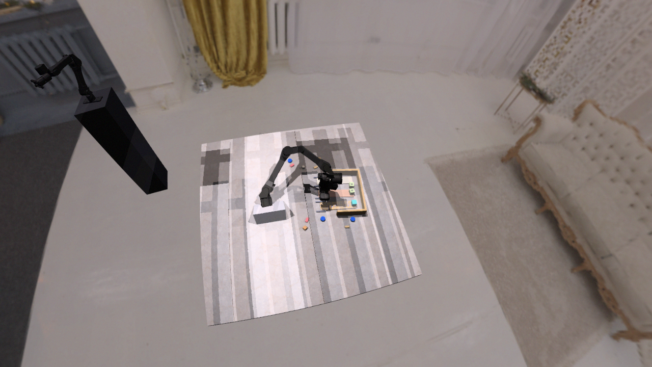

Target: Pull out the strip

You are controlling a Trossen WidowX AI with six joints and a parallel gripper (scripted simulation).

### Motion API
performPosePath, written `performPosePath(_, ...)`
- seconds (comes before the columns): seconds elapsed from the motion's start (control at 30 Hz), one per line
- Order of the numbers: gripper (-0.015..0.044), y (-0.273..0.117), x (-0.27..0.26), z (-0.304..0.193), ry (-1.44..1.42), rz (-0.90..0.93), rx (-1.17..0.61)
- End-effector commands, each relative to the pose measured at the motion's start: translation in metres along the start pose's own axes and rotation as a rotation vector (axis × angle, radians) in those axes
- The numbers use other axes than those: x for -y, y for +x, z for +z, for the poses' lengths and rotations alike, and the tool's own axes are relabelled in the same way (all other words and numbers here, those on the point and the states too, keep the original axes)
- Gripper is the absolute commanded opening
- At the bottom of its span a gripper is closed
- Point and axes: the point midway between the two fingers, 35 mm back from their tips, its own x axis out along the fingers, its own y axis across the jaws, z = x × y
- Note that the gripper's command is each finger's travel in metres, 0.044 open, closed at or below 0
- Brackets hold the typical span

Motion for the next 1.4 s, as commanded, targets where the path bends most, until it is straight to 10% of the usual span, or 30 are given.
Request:
performPosePath(0.0,0.0,0.0013,-0.0005,0.0003,0.002,0.004,0.001)
performPosePath(1.37,0.0,0.0052,-0.0005,0.0023,0.002,0.005,0.001)
